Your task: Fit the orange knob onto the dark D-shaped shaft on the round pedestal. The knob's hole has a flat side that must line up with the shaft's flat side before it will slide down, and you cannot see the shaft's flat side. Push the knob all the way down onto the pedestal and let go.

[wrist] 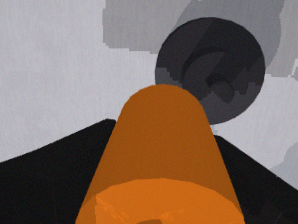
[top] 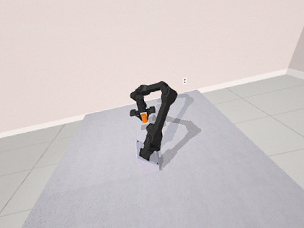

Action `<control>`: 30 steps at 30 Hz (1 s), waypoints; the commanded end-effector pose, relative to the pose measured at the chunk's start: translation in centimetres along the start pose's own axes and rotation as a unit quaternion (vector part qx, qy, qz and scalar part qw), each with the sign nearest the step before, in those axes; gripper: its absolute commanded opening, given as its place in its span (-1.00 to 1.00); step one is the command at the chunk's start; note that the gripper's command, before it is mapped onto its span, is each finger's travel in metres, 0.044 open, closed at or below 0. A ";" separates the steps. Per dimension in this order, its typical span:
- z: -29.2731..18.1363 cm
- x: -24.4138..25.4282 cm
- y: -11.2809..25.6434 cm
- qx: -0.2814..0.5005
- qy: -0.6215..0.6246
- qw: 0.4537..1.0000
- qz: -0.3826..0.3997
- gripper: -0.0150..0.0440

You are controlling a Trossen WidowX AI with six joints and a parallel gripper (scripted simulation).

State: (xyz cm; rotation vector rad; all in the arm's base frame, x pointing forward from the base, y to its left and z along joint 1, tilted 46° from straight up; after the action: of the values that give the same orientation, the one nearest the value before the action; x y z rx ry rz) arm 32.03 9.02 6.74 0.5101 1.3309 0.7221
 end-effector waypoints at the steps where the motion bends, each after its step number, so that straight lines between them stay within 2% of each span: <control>1: 0.5 -1.0 -0.1 -0.006 0.000 1.000 -0.001 -0.49; 9: 1.2 -3.1 -0.8 -0.006 -0.001 1.000 -0.007 -0.49; 21: 1.2 -3.2 -3.4 -0.006 -0.001 1.000 -0.008 -0.49; 30: 1.4 -3.1 -3.0 -0.006 -0.005 1.000 -0.008 -0.49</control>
State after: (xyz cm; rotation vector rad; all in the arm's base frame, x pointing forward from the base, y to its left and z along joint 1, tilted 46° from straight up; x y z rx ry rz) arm 33.56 4.60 6.85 0.4981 1.3244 0.7121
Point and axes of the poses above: the point midway between the two fingers, 35 mm back from their tips, its own y axis back along the fingers, its own x axis across the jaws, z = x × y, the point moved 2 cm from there along y, back along the fingers, and after that the axes turned 6 degrees about -y, right-handed, at the moved point
